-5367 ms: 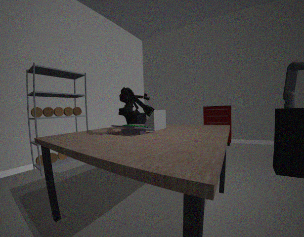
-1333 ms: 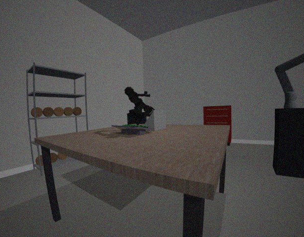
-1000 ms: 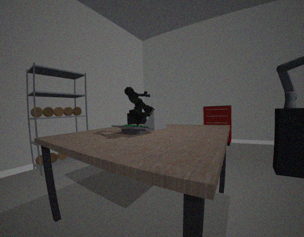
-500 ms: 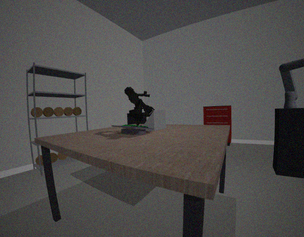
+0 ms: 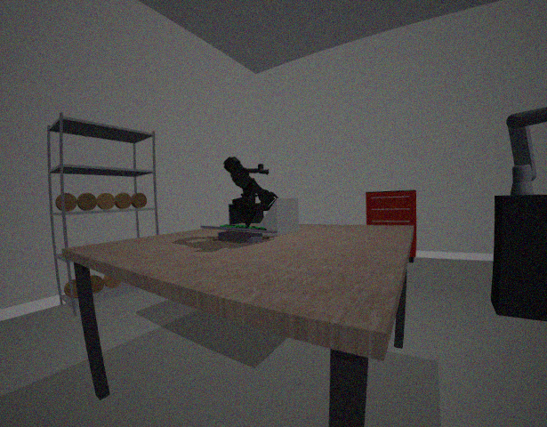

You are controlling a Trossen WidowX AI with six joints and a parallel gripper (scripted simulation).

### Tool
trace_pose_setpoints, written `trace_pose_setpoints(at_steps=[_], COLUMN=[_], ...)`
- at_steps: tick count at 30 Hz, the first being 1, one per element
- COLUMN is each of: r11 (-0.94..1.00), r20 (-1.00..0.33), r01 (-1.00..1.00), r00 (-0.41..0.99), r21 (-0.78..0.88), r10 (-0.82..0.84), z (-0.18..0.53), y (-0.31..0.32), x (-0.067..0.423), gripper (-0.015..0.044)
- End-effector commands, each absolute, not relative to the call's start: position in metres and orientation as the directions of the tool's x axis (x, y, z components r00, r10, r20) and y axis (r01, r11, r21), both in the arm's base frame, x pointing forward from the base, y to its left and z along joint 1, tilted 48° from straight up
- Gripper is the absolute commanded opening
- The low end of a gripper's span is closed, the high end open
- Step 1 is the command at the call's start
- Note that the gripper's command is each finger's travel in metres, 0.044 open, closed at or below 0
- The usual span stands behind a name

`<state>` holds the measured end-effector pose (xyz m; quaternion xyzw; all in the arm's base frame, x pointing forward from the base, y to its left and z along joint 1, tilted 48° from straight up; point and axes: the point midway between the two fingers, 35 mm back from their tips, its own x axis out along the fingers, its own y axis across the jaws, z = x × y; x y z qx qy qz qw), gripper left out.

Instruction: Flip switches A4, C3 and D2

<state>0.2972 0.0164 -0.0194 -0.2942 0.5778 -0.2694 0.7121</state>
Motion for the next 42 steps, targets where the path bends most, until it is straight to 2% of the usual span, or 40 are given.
trace_pose_setpoints(at_steps=[1,5,10,16,20,42], r11=[0.679,0.682,0.681,0.681,0.682,0.680], r20=[-0.662,-0.664,-0.660,-0.660,-0.661,-0.663], r01=[0.039,0.043,0.037,0.037,0.036,0.037], r00=[0.188,0.188,0.211,0.212,0.212,0.187], r21=[-0.734,-0.730,-0.732,-0.732,-0.731,-0.732], r10=[-0.726,-0.723,-0.721,-0.721,-0.720,-0.725], z=[-0.020,-0.018,0.020,0.021,-0.002,-0.034], y=[0.015,0.018,0.061,0.064,0.075,0.041], x=[0.297,0.297,0.283,0.281,0.246,0.255], gripper=[0.0000,0.0000,0.0000,0.0000,0.0000,0.0000])
